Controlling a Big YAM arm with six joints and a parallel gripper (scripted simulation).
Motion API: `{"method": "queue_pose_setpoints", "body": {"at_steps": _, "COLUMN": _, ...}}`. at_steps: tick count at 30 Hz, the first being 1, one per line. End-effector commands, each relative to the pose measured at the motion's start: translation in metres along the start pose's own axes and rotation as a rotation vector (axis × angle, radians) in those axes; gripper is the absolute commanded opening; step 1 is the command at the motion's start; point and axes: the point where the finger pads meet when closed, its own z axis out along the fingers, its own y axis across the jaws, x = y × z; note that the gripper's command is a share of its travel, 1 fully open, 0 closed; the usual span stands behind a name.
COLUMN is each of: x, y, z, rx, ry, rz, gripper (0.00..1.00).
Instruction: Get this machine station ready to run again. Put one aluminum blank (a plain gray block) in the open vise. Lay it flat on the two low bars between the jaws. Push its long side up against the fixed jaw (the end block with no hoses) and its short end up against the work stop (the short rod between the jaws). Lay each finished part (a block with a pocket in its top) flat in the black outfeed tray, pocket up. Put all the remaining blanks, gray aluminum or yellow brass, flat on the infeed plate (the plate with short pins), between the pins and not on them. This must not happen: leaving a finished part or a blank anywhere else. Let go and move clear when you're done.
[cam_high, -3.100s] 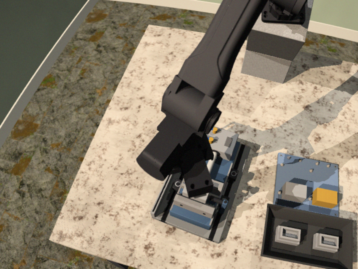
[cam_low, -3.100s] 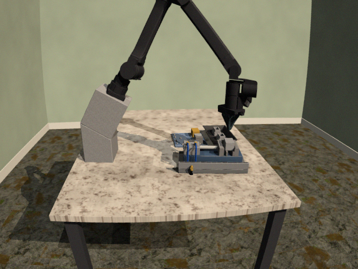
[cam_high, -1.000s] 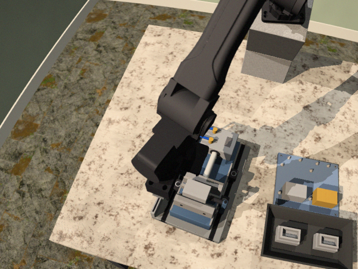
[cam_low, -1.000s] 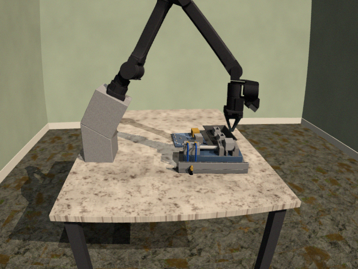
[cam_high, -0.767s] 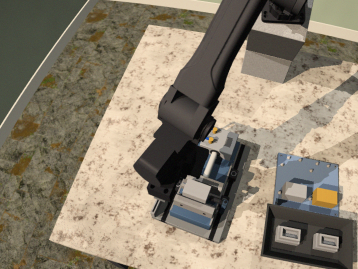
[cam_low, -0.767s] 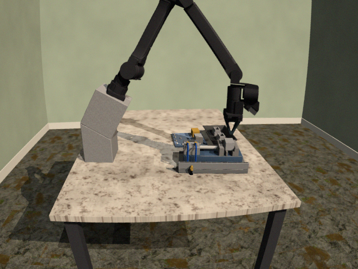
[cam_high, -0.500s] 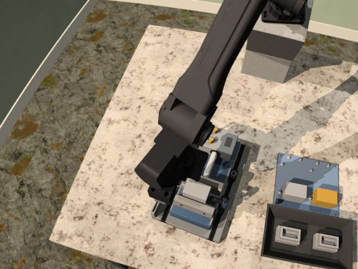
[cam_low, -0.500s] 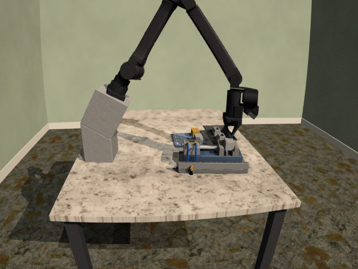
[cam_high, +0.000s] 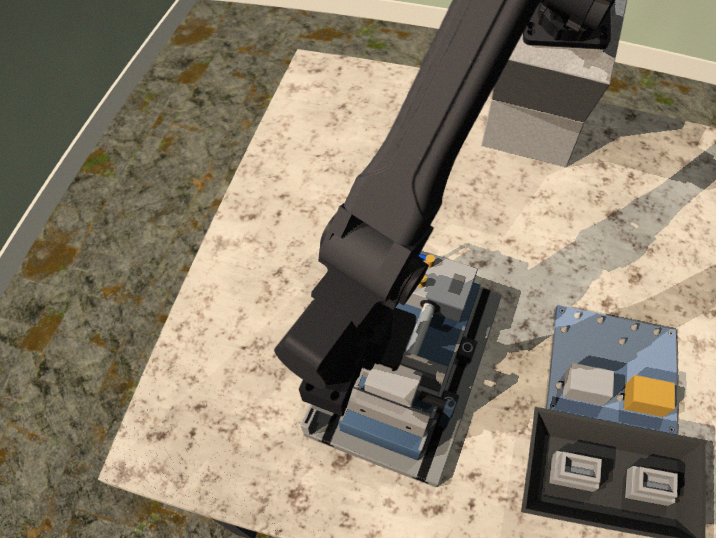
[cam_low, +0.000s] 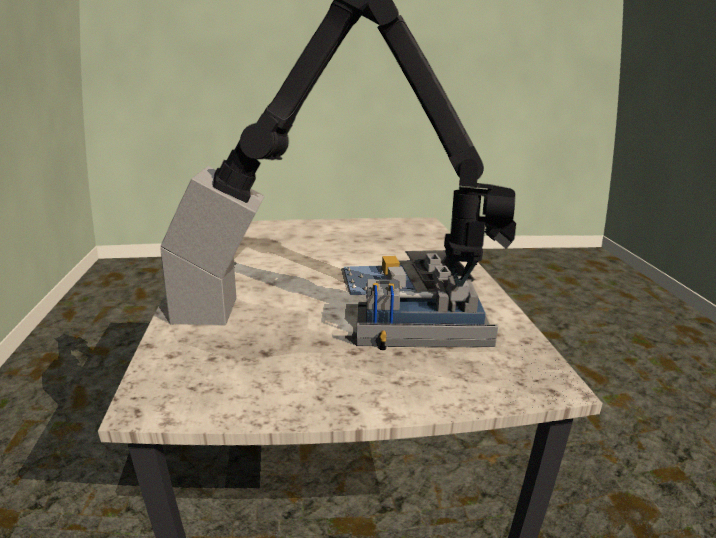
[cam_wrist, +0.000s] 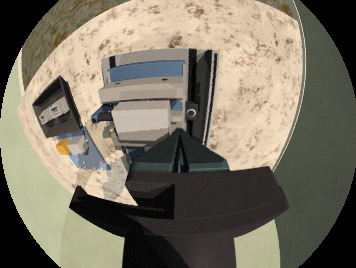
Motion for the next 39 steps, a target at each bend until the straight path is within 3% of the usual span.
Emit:
{"method": "queue_pose_setpoints", "body": {"at_steps": 1, "x": -0.0074, "y": 0.0003, "z": 0.0033, "rx": 0.005, "ry": -0.015, "rz": 0.009, "gripper": 0.00}}
{"method": "queue_pose_setpoints", "body": {"at_steps": 8, "x": -0.0167, "y": 0.0004, "z": -0.0036, "rx": 0.010, "ry": -0.041, "rz": 0.004, "gripper": 0.00}}
{"method": "queue_pose_setpoints", "body": {"at_steps": 39, "x": -0.0160, "y": 0.0006, "z": 0.0007, "rx": 0.007, "ry": -0.032, "rz": 0.005, "gripper": 0.00}}
